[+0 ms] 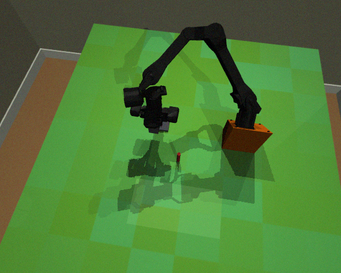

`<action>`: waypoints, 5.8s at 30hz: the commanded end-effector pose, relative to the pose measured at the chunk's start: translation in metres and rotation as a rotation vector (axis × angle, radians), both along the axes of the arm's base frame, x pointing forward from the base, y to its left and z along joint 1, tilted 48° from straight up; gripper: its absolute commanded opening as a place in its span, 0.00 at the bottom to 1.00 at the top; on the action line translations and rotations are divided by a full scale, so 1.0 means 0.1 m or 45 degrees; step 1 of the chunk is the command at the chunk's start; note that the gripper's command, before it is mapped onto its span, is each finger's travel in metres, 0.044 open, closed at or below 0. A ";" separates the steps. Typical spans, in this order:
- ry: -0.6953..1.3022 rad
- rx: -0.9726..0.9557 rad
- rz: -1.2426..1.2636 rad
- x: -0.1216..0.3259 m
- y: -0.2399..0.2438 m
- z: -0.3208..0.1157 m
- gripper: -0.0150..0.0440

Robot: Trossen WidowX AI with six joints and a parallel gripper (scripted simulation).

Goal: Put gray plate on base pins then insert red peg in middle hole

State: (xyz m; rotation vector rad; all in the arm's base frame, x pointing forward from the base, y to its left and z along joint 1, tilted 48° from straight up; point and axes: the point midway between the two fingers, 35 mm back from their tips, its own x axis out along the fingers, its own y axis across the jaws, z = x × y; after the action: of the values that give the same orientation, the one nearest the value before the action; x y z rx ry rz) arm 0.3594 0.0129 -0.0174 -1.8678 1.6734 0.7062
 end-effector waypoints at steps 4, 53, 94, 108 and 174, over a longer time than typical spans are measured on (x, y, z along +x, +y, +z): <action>0.008 -0.009 0.019 0.00 -0.19 0.10 0.25; 0.061 -0.049 0.060 -0.07 -0.72 0.31 0.25; 0.050 -0.049 0.061 -0.02 -1.01 0.08 0.25; 0.050 -0.049 0.061 -0.02 -1.01 0.08 0.79; -2.445 0.316 -2.311 -1.31 1.06 -0.57 1.00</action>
State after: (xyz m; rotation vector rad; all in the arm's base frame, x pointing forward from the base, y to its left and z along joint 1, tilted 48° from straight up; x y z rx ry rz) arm 0.2555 0.1191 -0.0493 -0.0496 1.0481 -0.9931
